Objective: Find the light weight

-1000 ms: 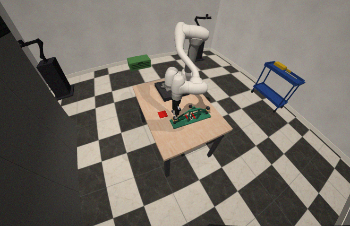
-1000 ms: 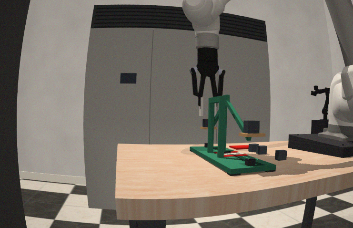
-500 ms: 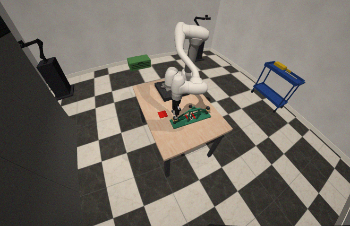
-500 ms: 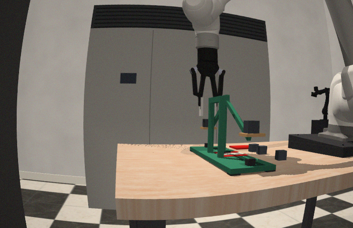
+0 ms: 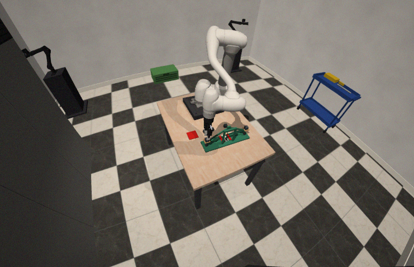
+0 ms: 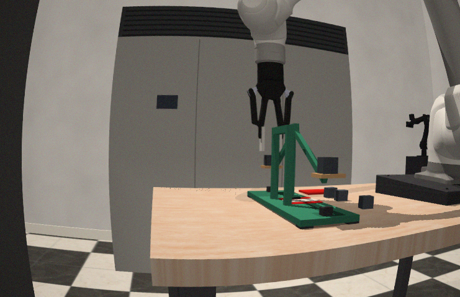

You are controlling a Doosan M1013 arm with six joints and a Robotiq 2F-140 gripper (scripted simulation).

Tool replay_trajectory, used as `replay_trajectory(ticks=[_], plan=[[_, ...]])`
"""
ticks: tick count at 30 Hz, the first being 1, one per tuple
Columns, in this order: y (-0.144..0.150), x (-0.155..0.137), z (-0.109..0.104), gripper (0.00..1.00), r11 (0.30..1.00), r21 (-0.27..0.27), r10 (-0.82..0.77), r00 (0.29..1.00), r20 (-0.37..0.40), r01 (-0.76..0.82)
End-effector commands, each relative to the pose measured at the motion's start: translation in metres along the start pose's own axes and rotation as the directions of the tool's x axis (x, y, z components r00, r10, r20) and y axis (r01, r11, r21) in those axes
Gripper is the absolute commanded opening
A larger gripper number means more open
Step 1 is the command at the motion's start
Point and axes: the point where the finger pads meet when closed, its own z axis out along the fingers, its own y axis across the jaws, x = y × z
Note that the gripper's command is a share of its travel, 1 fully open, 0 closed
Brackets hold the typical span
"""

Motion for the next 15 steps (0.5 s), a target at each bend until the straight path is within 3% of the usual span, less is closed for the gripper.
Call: replay_trajectory(ticks=[1, 15], plan=[[-0.0007, -0.0052, 0.0013, 0.35, 1.000, 0.002, 0.002, 1.000, 0.005, -0.002], [-0.0007, -0.0052, 0.0045, 0.35, 1.000, 0.002, 0.002, 1.000, 0.005, -0.002]])
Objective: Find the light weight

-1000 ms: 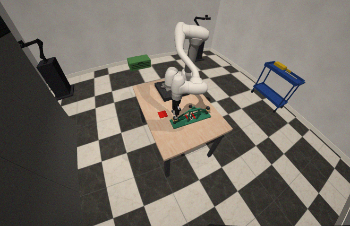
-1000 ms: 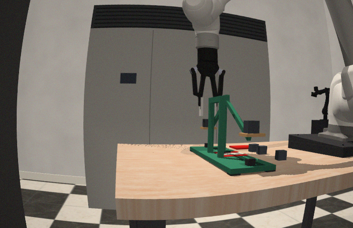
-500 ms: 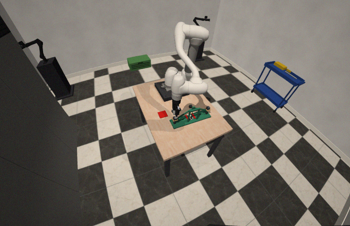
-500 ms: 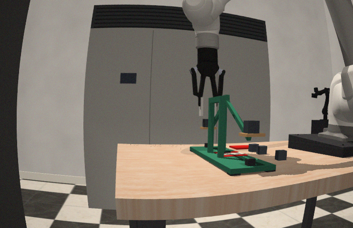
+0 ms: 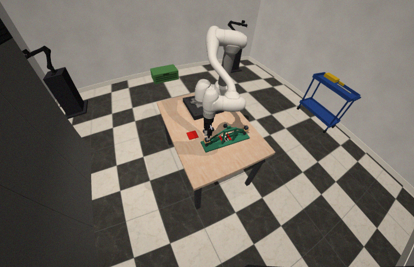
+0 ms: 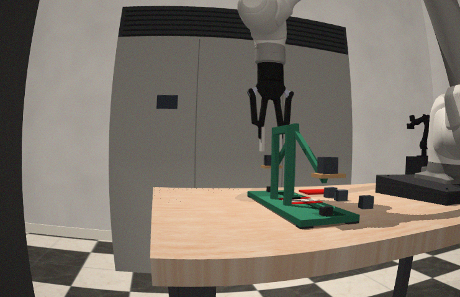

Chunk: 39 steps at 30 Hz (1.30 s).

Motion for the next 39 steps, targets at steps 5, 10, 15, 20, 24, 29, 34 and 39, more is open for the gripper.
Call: replay_trajectory(ticks=[5, 10, 15, 20, 24, 29, 34, 39], plan=[[0.000, -0.005, 0.009, 0.35, 1.000, 0.001, 0.002, 1.000, 0.005, -0.002], [0.000, -0.005, 0.019, 0.35, 1.000, 0.001, 0.002, 1.000, 0.005, -0.002], [0.000, -0.005, 0.029, 0.35, 1.000, 0.001, 0.002, 1.000, 0.005, -0.002], [0.000, -0.005, 0.034, 0.35, 1.000, 0.001, 0.002, 1.000, 0.005, -0.002], [0.000, -0.005, 0.036, 0.35, 1.000, 0.001, 0.002, 1.000, 0.005, -0.002], [0.000, -0.005, 0.037, 0.35, 1.000, 0.001, 0.002, 1.000, 0.005, -0.002], [0.000, -0.005, 0.037, 0.35, 1.000, 0.001, 0.002, 1.000, 0.005, -0.002], [0.000, -0.005, 0.037, 0.35, 1.000, 0.001, 0.002, 1.000, 0.005, -0.002]])
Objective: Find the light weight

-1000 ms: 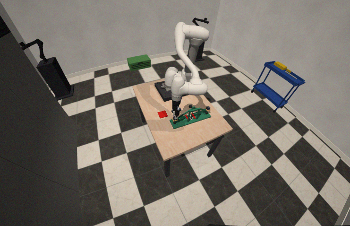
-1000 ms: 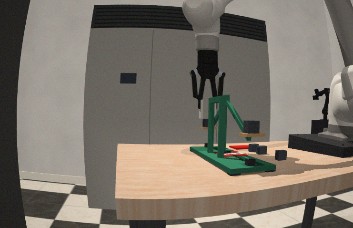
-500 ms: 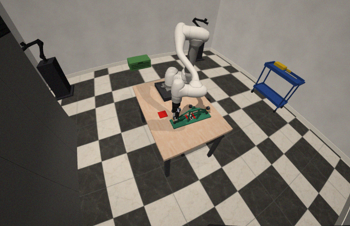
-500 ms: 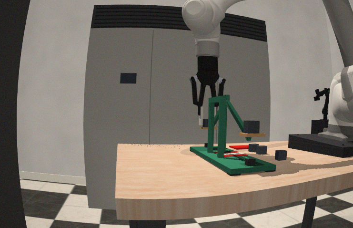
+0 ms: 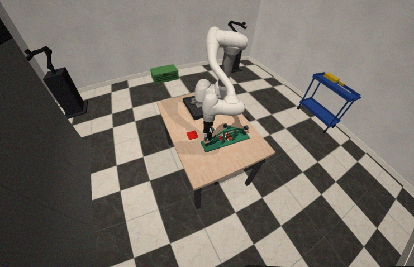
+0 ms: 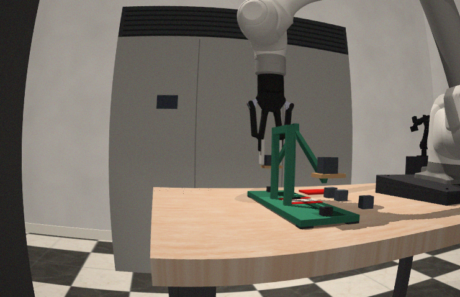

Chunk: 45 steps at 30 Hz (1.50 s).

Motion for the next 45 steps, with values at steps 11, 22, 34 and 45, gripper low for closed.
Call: replay_trajectory(ticks=[11, 22, 34, 45], plan=[[-0.0003, -0.0053, 0.0025, 0.35, 1.000, 0.000, 0.001, 1.000, 0.005, -0.001], [-0.0003, -0.0053, 0.0025, 0.35, 1.000, 0.000, 0.001, 1.000, 0.005, -0.001], [-0.0003, -0.0053, 0.0025, 0.24, 1.000, 0.000, 0.001, 1.000, 0.005, -0.001], [-0.0003, -0.0053, 0.0025, 0.24, 1.000, 0.000, 0.001, 1.000, 0.005, -0.001]])
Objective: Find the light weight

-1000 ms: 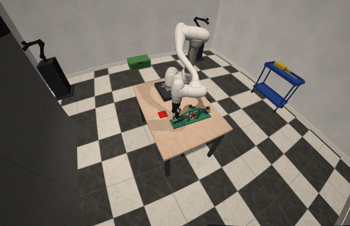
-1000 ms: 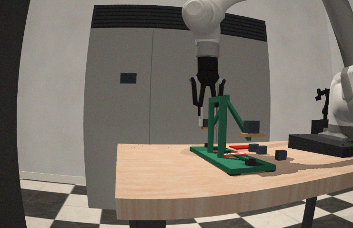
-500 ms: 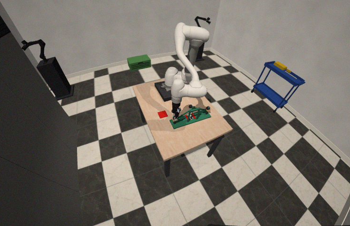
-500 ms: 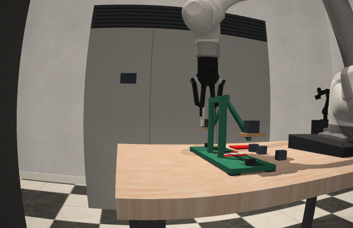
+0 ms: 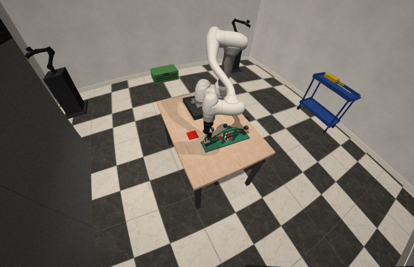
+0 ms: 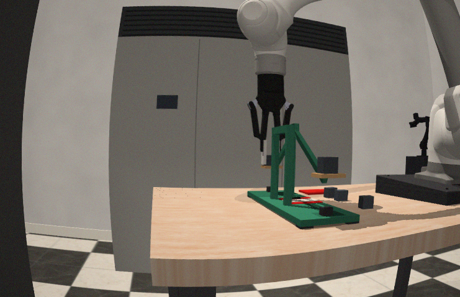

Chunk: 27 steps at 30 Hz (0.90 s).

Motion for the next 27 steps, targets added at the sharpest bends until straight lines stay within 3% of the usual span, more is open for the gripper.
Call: replay_trajectory(ticks=[1, 20, 27], plan=[[0.000, -0.005, 0.002, 0.24, 1.000, 0.000, 0.001, 1.000, 0.005, -0.001], [0.000, -0.005, -0.008, 0.24, 1.000, 0.000, 0.001, 1.000, 0.005, -0.001], [0.000, -0.005, -0.043, 0.24, 1.000, 0.000, 0.001, 1.000, 0.005, -0.001]])
